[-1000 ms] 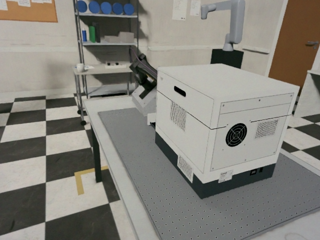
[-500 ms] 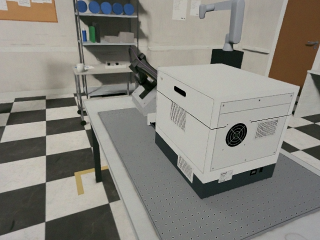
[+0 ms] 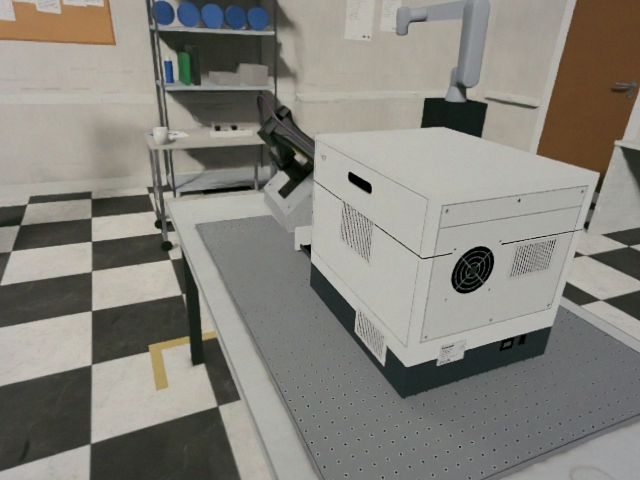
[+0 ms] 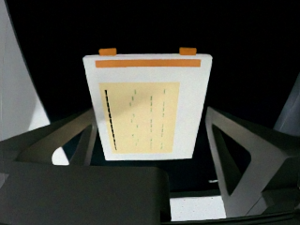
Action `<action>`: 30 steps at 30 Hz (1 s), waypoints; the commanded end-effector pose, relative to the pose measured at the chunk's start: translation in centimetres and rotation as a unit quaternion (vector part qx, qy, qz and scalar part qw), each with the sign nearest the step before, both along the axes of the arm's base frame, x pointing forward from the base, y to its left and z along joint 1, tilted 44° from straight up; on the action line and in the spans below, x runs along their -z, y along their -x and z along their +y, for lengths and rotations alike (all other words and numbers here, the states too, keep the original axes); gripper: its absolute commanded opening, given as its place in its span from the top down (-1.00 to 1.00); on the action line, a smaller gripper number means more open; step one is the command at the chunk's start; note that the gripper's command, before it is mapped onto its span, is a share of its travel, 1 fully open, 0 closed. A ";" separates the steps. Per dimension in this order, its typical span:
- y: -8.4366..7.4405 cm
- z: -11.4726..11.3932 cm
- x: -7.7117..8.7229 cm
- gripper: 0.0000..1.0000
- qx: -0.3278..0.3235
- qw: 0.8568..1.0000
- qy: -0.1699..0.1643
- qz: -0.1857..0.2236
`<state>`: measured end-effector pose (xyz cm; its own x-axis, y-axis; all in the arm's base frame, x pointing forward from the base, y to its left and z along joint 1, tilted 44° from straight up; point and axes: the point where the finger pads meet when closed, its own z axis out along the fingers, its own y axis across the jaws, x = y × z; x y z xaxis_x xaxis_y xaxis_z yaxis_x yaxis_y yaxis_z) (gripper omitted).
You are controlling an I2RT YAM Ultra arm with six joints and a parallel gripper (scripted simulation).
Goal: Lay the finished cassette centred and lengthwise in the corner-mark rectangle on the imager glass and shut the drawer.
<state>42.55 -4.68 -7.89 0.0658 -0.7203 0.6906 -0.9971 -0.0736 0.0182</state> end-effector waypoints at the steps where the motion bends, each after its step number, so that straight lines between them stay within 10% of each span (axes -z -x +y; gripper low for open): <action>1: -2.1 1.8 -1.0 -0.83 -0.024 0.999 -0.004 -0.029; 30: -1.6 1.8 -1.2 -0.83 -0.030 0.999 -0.003 -0.027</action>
